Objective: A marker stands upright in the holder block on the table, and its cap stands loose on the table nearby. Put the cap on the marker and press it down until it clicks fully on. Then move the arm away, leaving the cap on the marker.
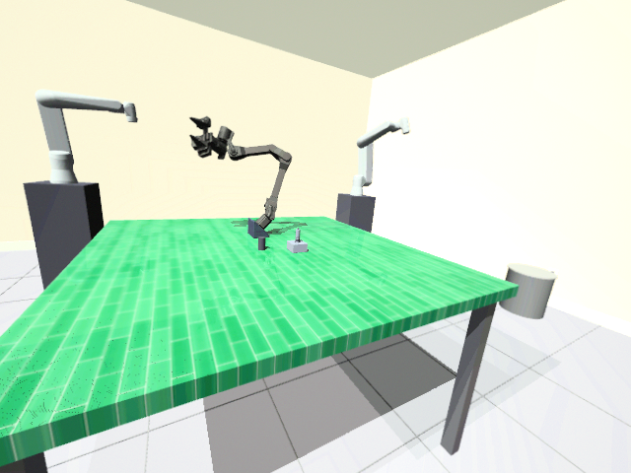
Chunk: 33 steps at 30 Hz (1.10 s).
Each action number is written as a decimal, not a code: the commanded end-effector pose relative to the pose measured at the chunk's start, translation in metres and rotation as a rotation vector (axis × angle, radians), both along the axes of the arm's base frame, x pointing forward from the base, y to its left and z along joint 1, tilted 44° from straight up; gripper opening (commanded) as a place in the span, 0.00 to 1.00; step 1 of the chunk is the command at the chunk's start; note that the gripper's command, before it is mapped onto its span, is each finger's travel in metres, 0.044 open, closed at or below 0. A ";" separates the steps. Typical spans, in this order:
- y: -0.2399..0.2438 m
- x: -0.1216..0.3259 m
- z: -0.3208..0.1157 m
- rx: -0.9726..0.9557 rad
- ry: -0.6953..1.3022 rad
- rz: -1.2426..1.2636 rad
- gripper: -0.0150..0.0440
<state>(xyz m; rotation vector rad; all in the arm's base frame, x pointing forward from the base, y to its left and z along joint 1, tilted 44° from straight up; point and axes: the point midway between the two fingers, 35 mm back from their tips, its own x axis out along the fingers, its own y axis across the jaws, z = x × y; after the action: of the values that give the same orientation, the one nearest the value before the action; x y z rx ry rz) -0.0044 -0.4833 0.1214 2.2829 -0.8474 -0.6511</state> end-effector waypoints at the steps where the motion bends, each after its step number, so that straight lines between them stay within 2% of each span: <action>1: 0.000 0.002 -0.001 -0.005 0.010 0.007 0.89; 6: 0.009 0.058 -0.023 -0.140 0.274 0.210 0.68; 13: 0.046 0.141 -0.057 -0.412 0.639 0.621 0.68; 18: 0.085 0.187 -0.076 -0.636 0.815 0.938 0.68; 26: 0.148 0.232 -0.096 -1.027 0.936 1.395 0.68; 33: 0.207 0.257 -0.107 -1.444 0.885 1.784 0.68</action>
<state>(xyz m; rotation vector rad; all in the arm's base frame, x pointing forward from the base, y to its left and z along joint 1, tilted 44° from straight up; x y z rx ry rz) 0.2240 -0.3351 0.0244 0.9549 0.7219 -0.3456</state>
